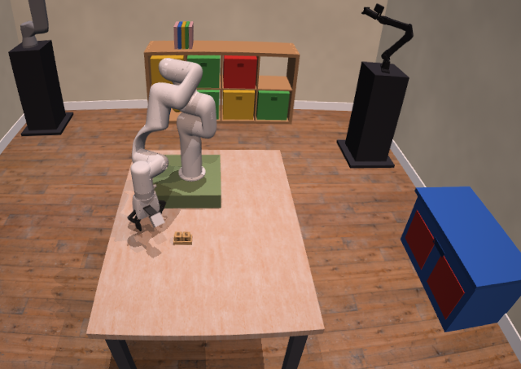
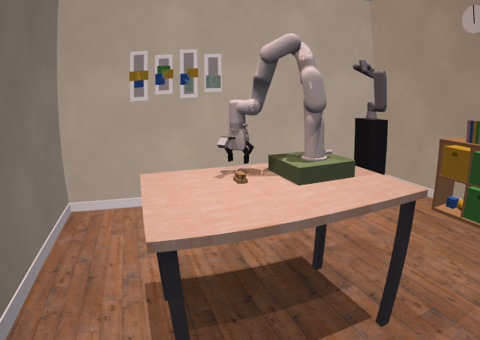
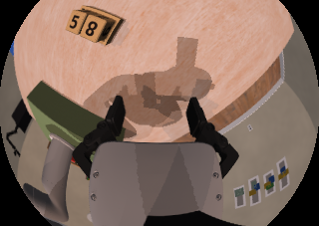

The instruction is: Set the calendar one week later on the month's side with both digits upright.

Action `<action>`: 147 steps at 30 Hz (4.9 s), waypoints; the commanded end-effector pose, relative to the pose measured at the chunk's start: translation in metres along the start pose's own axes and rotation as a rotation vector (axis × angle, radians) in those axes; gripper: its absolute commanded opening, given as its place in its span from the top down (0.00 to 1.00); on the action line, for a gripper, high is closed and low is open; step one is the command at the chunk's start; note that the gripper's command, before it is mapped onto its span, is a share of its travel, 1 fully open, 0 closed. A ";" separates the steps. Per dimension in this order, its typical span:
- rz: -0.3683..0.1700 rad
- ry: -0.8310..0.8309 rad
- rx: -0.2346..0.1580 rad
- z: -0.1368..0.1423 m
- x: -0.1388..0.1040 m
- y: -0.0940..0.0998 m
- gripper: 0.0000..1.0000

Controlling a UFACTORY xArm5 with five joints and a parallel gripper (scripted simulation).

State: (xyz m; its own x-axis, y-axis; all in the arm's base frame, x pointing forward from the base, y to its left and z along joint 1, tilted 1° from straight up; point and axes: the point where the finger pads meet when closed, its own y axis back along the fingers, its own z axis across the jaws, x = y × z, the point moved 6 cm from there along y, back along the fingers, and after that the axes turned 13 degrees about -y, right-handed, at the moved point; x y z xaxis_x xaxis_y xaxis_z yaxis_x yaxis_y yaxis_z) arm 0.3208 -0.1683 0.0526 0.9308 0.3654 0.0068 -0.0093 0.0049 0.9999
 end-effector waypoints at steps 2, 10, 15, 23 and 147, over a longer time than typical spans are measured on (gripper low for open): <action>0.001 -0.021 -0.002 0.003 -0.018 0.001 0.00; 0.001 -0.080 -0.002 0.005 -0.026 0.001 0.00; 0.000 -0.096 -0.002 0.008 -0.045 0.000 0.00; 0.000 -0.096 -0.002 0.007 -0.046 -0.008 0.00; 0.000 -0.096 -0.002 0.008 -0.046 0.032 0.00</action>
State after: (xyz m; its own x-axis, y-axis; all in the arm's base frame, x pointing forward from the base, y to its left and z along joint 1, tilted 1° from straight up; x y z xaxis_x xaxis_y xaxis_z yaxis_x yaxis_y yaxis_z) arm 0.2800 -0.1920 0.0800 0.9616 0.2744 0.0069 -0.0089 0.0061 0.9999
